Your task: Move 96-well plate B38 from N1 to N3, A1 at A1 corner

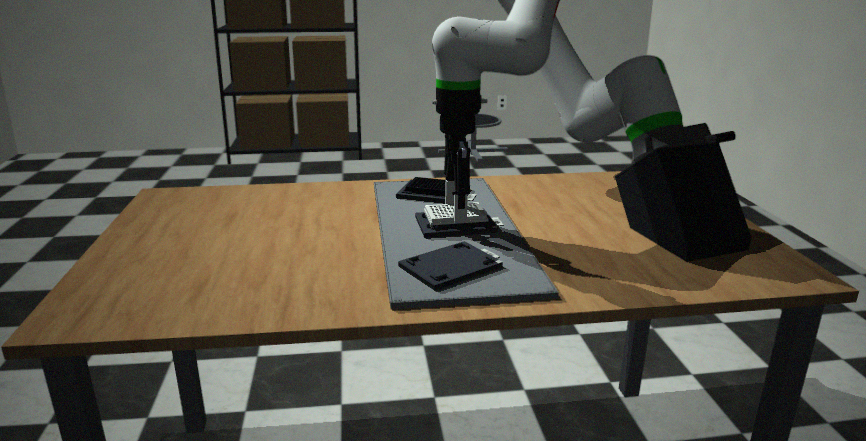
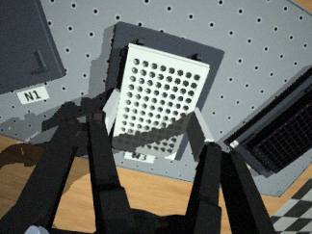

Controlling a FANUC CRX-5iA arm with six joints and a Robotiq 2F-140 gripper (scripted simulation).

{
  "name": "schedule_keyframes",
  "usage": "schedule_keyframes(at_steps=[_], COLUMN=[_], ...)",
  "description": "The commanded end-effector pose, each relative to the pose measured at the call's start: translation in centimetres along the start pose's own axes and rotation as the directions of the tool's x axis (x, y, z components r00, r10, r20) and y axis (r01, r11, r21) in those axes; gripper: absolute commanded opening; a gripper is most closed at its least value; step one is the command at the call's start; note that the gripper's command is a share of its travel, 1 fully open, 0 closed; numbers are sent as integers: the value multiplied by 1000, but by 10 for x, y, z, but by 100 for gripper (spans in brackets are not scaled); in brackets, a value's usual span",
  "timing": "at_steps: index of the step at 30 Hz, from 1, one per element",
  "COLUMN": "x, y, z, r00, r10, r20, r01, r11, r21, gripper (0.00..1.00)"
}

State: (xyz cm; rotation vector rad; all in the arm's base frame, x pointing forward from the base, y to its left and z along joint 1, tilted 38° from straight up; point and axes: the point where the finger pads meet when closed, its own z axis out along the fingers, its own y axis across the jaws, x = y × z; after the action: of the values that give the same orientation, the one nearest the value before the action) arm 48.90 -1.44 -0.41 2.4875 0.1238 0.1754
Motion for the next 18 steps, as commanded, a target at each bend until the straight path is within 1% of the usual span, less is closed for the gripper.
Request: schedule_keyframes(at_steps=[1, 18], x=[0, 0], y=[0, 0], z=[2, 8], r00=[1000, 1000], r10=[0, 0], r20=[0, 0], r01=[0, 0], r11=[1000, 1000], r21=[0, 0], gripper=[0, 0])
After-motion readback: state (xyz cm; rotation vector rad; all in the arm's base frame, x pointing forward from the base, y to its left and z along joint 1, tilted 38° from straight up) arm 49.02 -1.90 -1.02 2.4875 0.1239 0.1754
